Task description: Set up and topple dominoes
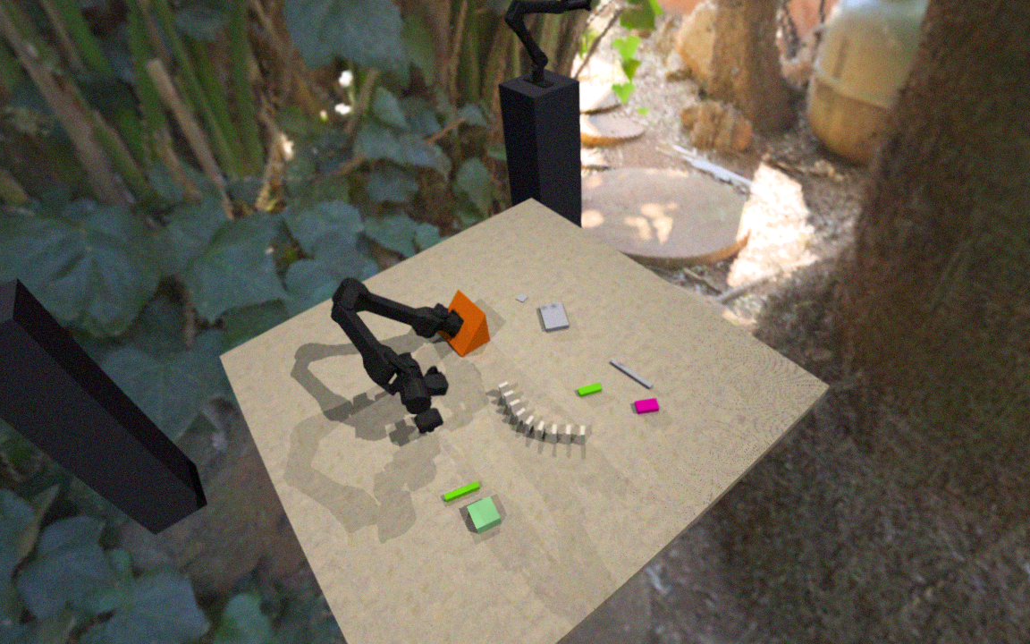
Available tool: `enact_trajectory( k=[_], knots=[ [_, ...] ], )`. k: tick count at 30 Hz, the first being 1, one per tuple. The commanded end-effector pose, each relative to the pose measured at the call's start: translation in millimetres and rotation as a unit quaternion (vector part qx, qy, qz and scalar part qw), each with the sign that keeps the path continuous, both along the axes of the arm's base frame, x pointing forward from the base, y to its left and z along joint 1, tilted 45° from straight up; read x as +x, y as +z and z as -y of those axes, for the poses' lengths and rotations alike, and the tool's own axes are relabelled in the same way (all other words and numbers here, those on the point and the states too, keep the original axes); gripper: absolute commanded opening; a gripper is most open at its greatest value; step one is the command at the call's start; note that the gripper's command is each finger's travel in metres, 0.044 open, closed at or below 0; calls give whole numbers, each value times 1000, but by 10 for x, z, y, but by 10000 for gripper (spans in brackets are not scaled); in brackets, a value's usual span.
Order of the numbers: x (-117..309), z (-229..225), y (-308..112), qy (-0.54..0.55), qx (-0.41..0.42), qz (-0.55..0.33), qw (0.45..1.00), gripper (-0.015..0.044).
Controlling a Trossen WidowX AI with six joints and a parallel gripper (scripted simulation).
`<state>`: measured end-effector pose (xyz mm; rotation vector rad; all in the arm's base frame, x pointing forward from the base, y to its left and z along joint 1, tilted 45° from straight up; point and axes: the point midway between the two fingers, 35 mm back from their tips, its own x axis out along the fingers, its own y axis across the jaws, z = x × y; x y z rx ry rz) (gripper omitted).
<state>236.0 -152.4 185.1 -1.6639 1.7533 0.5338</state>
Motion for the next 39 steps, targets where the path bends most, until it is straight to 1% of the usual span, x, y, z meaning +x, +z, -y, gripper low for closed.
enact_trajectory(
  k=[1,10,11,21,25,28,30,39],
  knots=[
    [-7,11,-34,1,3,-2,1000,361],
    [-7,11,-34,1,3,-2,1000,125],
    [-7,11,-34,1,3,-2,1000,107],
    [-3,-6,-18,3,3,-2,1000,107],
    [34,-363,314,33,5,6,999,107],
    [-20,-673,625,61,5,13,998,107],
    [-64,-787,751,73,5,16,997,107],
    [-36,-843,726,65,10,28,997,107]
  ],
)
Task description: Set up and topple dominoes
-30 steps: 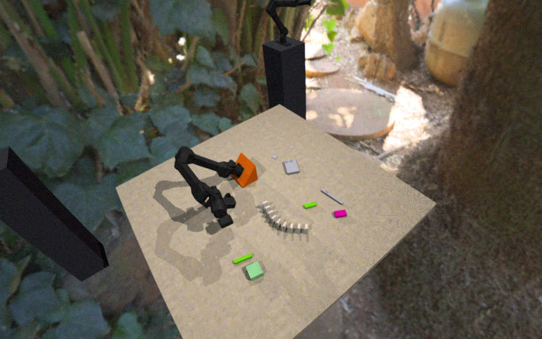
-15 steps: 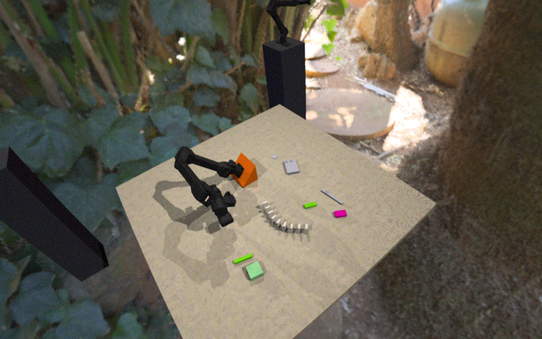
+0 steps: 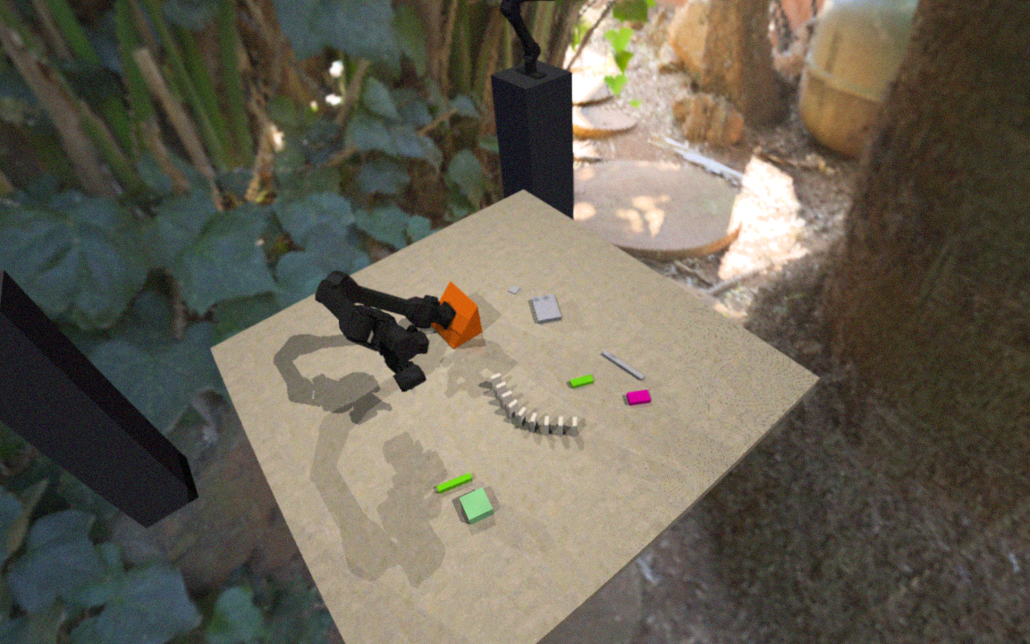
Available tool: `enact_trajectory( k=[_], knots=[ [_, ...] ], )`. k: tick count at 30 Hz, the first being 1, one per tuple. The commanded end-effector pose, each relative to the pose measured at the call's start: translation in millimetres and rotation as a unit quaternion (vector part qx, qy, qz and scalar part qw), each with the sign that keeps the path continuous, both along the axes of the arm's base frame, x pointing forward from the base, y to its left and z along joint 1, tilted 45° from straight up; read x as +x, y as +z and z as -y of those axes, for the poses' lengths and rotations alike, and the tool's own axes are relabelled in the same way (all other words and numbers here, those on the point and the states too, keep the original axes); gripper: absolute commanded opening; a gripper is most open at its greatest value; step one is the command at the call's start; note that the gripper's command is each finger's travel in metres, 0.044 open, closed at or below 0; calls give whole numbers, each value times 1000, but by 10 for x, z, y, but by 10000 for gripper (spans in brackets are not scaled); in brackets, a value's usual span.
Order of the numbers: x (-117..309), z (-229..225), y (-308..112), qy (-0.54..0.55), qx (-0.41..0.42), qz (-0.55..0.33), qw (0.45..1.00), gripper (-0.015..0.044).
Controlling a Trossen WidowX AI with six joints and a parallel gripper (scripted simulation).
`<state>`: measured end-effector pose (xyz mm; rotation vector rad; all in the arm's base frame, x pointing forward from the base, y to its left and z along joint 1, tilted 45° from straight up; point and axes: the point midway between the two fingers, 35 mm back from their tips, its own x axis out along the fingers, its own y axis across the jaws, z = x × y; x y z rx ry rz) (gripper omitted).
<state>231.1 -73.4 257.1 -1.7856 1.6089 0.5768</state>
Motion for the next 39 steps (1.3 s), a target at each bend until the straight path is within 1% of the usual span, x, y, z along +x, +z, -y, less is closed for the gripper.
enact_trajectory(
  k=[1,4,8,11,15,24,34,39],
  knots=[
    [54,-107,-44,-19,10,22,1000,107],
    [176,-294,-220,-69,35,69,995,107],
    [302,-578,-487,-170,64,148,972,107],
    [349,-758,-660,-247,74,205,944,107],
    [375,-994,-891,-345,79,280,893,107],
    [351,-1277,-1180,-453,74,375,805,107],
    [258,-1560,-1492,-548,59,479,683,107],
    [255,-1567,-1500,-550,59,481,680,107]
  ],
)
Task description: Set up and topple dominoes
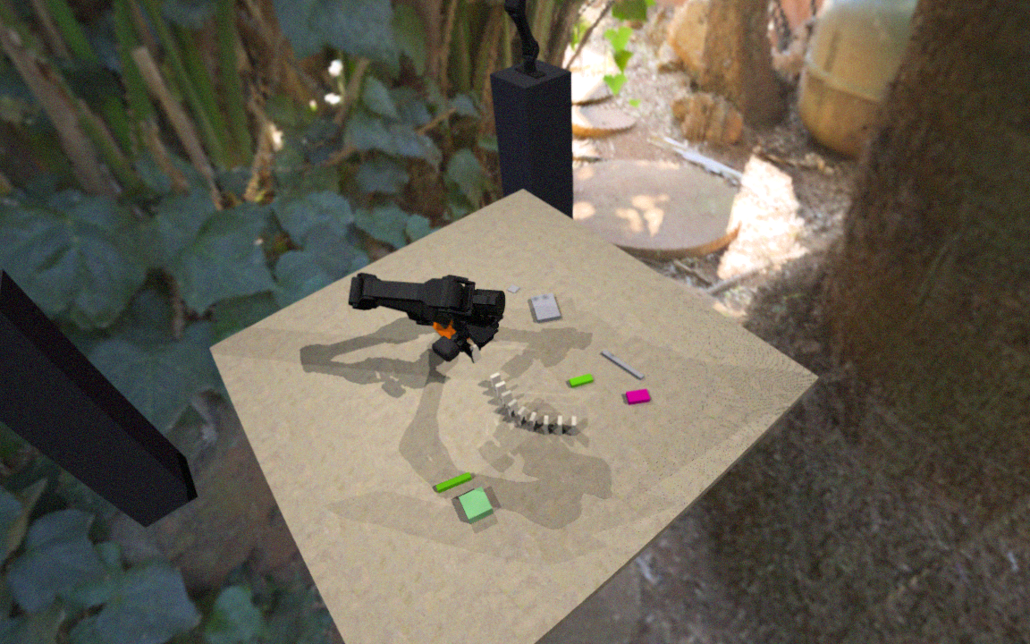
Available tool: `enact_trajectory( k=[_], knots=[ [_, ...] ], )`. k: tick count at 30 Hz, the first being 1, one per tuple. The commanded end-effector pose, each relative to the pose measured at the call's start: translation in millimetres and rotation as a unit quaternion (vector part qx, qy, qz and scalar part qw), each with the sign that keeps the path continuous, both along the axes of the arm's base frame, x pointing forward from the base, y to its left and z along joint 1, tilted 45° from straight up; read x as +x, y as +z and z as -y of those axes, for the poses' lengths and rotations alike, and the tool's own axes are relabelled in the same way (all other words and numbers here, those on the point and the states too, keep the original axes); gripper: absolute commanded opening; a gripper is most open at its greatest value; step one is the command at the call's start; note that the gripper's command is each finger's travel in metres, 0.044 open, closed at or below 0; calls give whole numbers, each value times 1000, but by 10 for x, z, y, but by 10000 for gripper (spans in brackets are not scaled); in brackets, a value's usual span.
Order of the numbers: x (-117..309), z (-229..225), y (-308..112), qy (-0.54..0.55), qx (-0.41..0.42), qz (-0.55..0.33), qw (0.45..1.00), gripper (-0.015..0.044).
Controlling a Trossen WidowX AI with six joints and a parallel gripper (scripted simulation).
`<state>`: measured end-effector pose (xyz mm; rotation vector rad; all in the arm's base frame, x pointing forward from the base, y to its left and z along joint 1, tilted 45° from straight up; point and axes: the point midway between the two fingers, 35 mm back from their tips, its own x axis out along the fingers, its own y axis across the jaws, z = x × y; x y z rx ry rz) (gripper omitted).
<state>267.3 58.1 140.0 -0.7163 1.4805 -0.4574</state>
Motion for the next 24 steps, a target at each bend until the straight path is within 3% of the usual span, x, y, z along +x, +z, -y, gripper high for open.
enact_trajectory(
  k=[1,14,24],
  knots=[
    [-107,-252,-329,-133,-10,95,987,107],
    [-106,-247,-335,-133,-10,95,987,107],
    [-45,33,-648,-132,-7,95,987,107]
  ],
)
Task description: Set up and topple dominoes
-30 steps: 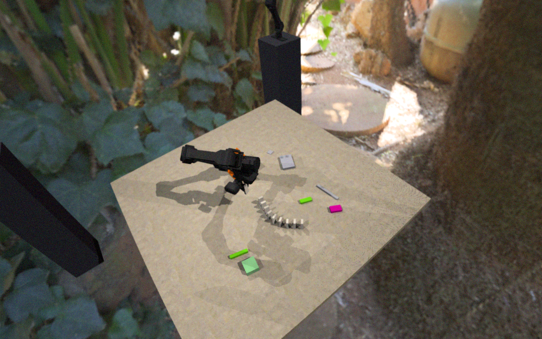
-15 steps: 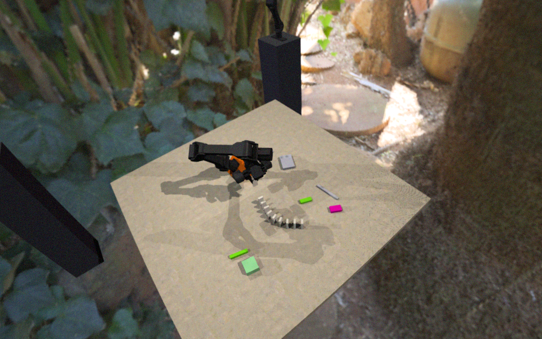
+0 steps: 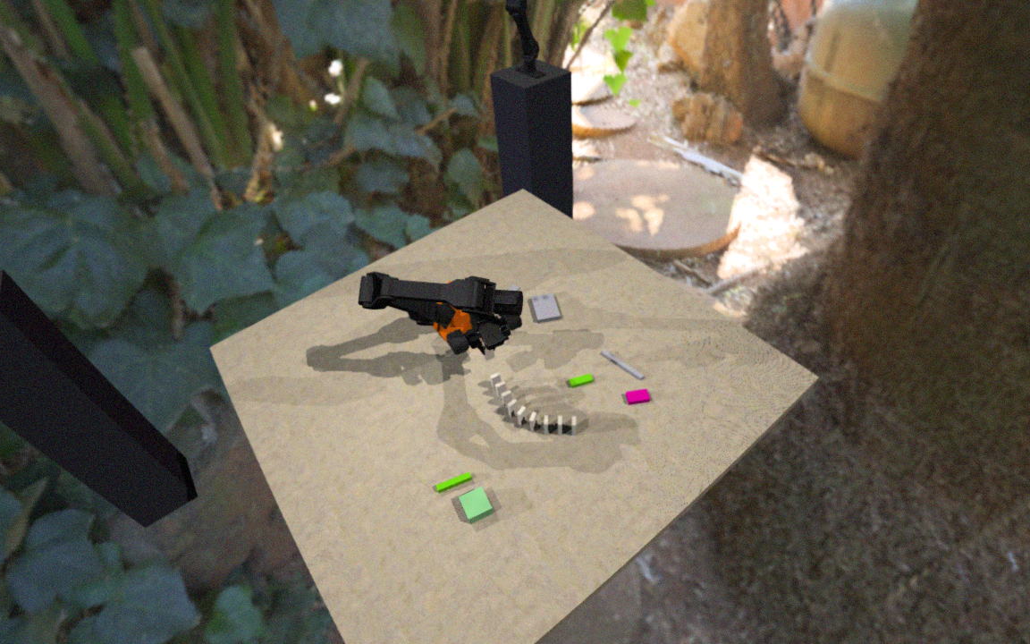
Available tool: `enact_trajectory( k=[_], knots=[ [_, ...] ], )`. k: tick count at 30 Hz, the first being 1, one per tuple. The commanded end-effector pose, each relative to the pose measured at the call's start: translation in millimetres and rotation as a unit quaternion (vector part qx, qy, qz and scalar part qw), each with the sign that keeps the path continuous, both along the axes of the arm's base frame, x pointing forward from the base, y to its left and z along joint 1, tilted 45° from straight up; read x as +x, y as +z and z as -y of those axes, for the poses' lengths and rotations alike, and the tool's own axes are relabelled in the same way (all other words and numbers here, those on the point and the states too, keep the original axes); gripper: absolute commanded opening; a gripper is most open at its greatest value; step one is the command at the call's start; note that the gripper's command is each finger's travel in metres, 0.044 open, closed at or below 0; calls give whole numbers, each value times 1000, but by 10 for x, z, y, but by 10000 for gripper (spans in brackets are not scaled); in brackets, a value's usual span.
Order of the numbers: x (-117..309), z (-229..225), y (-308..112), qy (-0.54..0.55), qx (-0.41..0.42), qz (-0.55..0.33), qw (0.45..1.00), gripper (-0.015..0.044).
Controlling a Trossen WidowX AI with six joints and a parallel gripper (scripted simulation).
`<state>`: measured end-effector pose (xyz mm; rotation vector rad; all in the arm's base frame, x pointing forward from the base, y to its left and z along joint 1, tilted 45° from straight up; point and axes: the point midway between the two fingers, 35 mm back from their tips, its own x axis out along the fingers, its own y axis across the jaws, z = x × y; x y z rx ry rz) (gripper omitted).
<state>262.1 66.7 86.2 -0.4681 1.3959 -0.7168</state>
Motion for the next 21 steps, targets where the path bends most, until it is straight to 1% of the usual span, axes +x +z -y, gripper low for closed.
enact_trajectory(
  k=[1,15,21],
  knots=[
    [10,150,-142,0,-3,-1,1000,107],
    [-28,599,-552,0,-6,-1,1000,107],
    [-33,621,-569,-1,-7,-1,1000,107]
  ],
)
